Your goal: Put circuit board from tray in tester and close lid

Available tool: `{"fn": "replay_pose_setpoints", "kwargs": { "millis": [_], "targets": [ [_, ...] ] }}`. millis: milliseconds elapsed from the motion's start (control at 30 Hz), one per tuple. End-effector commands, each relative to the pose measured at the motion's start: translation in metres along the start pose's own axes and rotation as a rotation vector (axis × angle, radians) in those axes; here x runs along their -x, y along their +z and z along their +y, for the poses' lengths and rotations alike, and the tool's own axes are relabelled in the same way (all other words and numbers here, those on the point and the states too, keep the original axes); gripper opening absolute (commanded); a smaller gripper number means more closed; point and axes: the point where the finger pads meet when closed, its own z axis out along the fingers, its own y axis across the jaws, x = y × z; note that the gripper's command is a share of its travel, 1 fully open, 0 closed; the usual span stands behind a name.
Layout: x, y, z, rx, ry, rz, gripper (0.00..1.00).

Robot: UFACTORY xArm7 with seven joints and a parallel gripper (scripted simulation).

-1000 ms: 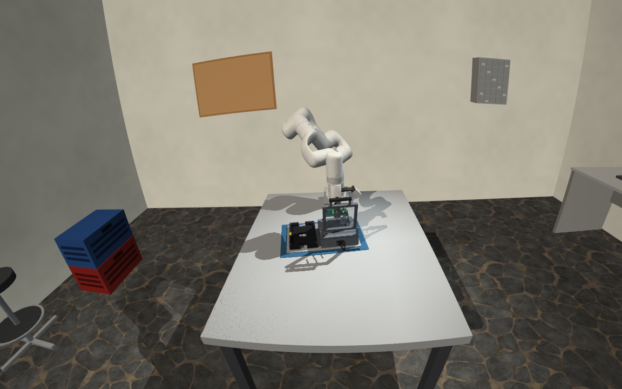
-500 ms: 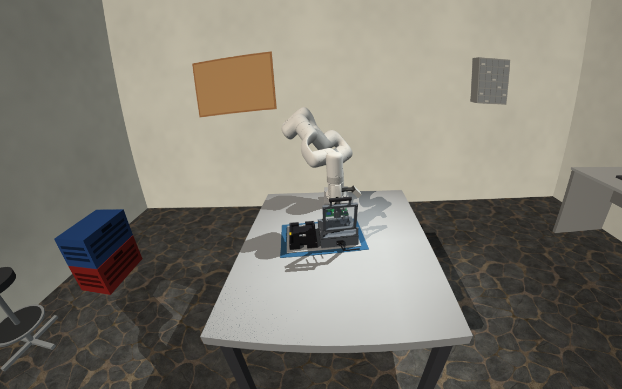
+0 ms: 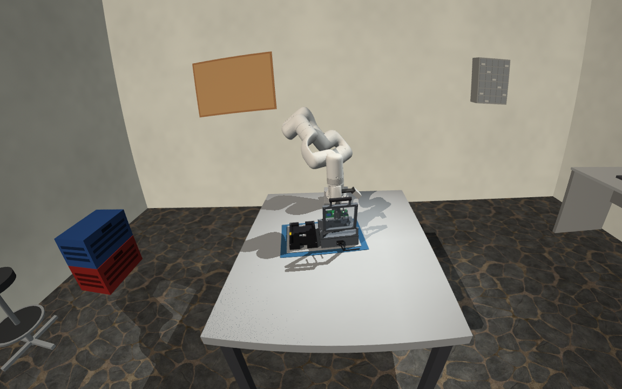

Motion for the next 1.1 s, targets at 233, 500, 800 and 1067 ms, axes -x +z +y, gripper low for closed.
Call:
{"fn": "replay_pose_setpoints", "kwargs": {
  "millis": [233,500,800,1067],
  "targets": [
    [0.0,0.013,0.001,0.003,0.0,0.0,0.79],
    [0.0,0.028,0.001,0.003,0.0,0.0,0.79],
    [0.0,0.036,0.002,0.003,0.0,0.0,0.79],
    [0.0,0.039,0.002,0.003,0.0,0.0,0.79]
  ]
}}
